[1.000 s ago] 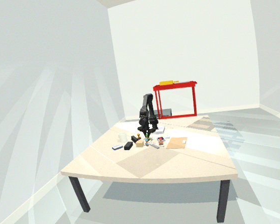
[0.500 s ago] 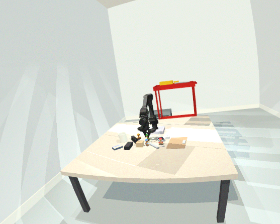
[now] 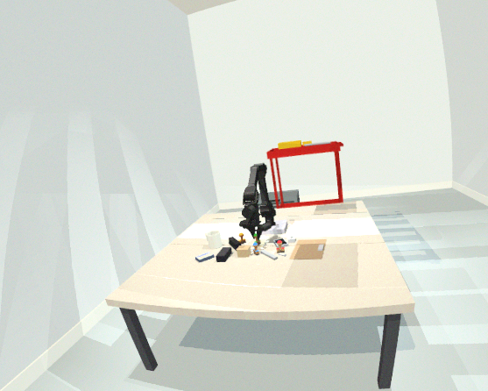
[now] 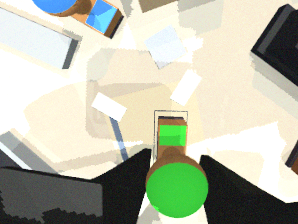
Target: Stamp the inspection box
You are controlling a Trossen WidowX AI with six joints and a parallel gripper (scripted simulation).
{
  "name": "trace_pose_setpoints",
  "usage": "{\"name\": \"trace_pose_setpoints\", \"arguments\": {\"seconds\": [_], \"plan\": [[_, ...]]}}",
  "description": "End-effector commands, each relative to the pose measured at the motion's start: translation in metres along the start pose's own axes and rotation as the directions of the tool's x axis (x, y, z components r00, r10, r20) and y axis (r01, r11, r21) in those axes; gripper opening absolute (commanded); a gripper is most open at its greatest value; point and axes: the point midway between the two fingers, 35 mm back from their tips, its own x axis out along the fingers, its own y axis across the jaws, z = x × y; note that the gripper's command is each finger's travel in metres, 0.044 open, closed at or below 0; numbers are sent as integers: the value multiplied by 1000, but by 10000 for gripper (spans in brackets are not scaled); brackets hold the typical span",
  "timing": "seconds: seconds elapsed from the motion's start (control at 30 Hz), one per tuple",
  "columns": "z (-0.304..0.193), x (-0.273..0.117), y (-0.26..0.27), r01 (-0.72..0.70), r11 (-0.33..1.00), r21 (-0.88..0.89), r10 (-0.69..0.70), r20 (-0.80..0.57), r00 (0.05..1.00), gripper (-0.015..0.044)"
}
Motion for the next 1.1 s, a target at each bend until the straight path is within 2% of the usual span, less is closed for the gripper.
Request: {"name": "trace_pose_setpoints", "arguments": {"seconds": [0.0,1.07], "plan": [[0,-2,-1,3,1000,-3,-3,1,1000,0],[3,-53,-2,3,1000,-3,-3,1,1000,0]]}}
